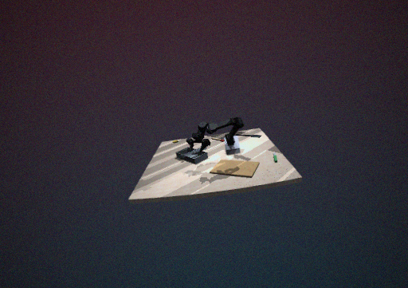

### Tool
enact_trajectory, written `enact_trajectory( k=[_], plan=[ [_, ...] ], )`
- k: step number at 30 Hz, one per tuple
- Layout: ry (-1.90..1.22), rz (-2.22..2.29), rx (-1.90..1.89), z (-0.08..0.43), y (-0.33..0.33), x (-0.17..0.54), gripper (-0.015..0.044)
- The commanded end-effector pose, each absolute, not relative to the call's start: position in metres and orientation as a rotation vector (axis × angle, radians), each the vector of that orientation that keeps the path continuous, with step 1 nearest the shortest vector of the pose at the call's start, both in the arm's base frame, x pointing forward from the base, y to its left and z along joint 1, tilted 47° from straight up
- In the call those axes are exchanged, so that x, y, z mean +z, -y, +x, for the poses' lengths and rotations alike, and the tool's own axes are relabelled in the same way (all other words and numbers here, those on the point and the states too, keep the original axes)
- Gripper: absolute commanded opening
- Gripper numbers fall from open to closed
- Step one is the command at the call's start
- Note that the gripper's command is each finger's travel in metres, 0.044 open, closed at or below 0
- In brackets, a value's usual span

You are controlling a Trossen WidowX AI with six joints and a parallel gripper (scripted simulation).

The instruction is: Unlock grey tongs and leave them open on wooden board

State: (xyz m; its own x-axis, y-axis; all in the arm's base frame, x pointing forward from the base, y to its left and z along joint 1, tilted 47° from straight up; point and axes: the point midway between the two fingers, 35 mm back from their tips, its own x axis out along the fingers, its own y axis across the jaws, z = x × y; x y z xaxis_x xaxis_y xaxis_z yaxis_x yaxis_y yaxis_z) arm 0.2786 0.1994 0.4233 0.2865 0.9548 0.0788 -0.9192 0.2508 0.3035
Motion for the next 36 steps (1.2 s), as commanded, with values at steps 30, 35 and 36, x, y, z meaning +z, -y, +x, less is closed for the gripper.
enact_trajectory(
  k=[30, 35, 36],
  plan=[
    [-1.09, 0.084, 0.993, 0.39, -0.037, 0.068, 0.044],
    [-1.194, 0.112, 1.071, 0.369, -0.019, 0.038, 0.044],
    [-1.194, 0.112, 1.071, 0.369, -0.019, 0.038, 0.044]
  ],
)
